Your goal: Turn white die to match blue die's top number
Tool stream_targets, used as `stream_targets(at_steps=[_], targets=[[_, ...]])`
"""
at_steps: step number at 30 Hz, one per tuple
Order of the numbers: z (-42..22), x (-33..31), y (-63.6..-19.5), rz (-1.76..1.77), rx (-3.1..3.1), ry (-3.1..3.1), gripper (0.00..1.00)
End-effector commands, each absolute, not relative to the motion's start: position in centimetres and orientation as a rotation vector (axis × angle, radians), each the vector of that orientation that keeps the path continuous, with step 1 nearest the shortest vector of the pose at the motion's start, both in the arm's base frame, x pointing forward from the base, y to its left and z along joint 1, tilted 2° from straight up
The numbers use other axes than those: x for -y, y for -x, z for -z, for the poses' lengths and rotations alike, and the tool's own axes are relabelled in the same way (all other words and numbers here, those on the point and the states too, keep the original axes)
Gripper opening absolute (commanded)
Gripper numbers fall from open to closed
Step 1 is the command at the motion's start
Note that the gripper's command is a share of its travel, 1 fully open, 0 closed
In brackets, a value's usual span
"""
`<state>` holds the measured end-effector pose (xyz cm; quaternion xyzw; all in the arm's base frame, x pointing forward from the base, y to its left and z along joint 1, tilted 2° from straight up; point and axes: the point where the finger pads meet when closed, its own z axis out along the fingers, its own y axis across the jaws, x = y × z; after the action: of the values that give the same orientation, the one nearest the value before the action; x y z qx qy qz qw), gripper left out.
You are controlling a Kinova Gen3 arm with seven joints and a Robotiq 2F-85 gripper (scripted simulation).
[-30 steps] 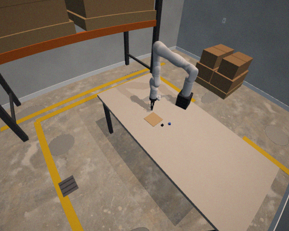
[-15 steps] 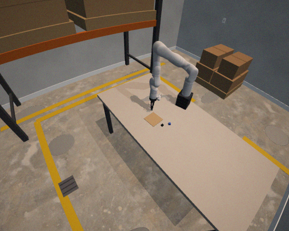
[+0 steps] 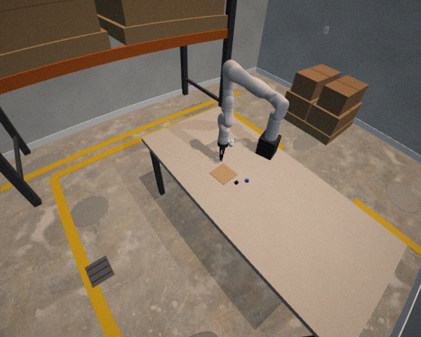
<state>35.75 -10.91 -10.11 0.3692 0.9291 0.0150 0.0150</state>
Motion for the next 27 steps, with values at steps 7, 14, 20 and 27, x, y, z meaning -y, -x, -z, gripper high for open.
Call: stream_targets(at_steps=[7,14,20,27], targets=[[10.06,10.93,-35.80,-0.047,-2.890,-1.148,0.35],[10.06,10.93,-35.80,-0.047,-2.890,-1.148,0.35],[10.08,10.93,-35.80,-0.047,-2.890,-1.149,0.35],[10.35,10.92,-35.81,-0.047,-2.890,-1.149,0.35]])
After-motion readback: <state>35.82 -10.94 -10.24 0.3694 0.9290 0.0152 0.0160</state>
